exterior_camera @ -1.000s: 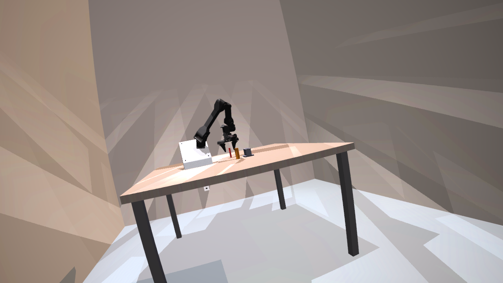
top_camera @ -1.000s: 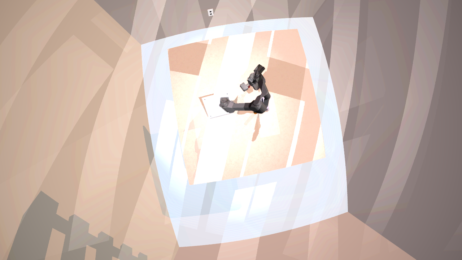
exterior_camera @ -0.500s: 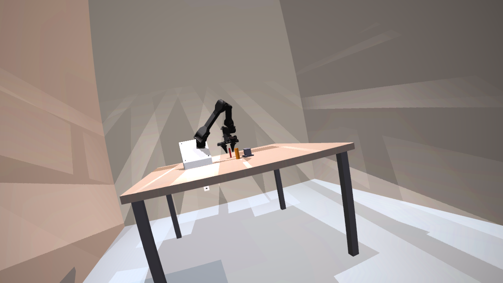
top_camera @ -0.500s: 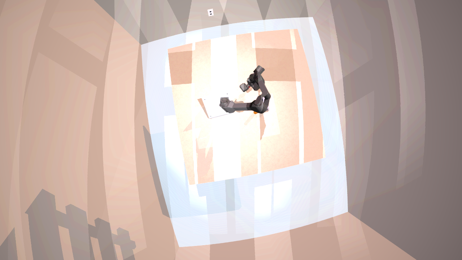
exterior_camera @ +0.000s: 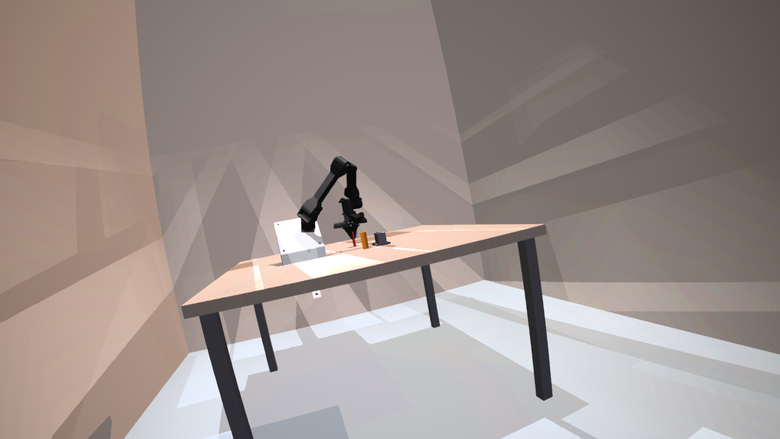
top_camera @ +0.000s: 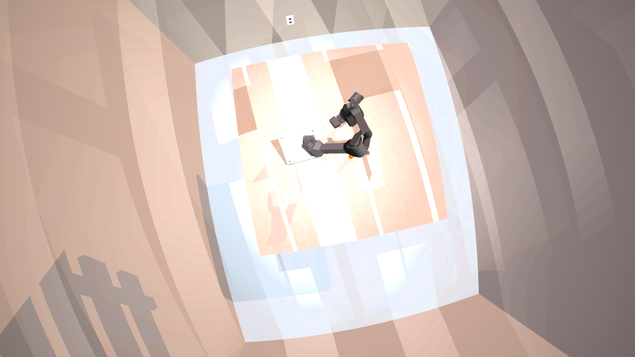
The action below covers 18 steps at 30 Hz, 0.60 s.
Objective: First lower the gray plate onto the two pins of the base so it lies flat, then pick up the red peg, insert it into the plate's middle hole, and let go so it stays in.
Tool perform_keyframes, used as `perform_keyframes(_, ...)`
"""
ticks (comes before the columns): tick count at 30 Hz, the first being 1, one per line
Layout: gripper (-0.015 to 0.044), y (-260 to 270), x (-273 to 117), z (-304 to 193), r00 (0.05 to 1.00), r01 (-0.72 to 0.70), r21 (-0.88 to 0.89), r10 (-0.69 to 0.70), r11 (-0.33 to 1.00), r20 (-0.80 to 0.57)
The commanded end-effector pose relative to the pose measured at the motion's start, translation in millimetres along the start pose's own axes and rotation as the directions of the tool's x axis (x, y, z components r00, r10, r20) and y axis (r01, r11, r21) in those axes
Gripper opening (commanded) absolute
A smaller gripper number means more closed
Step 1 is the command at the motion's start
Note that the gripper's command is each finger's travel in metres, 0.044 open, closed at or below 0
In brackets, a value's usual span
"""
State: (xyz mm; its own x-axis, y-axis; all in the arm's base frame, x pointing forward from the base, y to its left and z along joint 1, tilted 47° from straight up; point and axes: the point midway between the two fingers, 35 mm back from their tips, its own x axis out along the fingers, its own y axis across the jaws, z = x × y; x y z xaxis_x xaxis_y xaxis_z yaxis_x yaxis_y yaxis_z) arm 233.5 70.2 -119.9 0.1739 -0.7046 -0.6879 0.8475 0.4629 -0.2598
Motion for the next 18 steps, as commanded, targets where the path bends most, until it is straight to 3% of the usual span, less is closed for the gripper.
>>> perform_keyframes(1, 0.0, 0.3, -0.3, 0.3, 1.0, -0.002, -0.003, 0.002, 1.0, 0.003)
perform_keyframes(18, 0.0, 6.3, -46.0, -1.5, 1.0, -0.006, -0.005, 0.006, 1.0, -0.004)
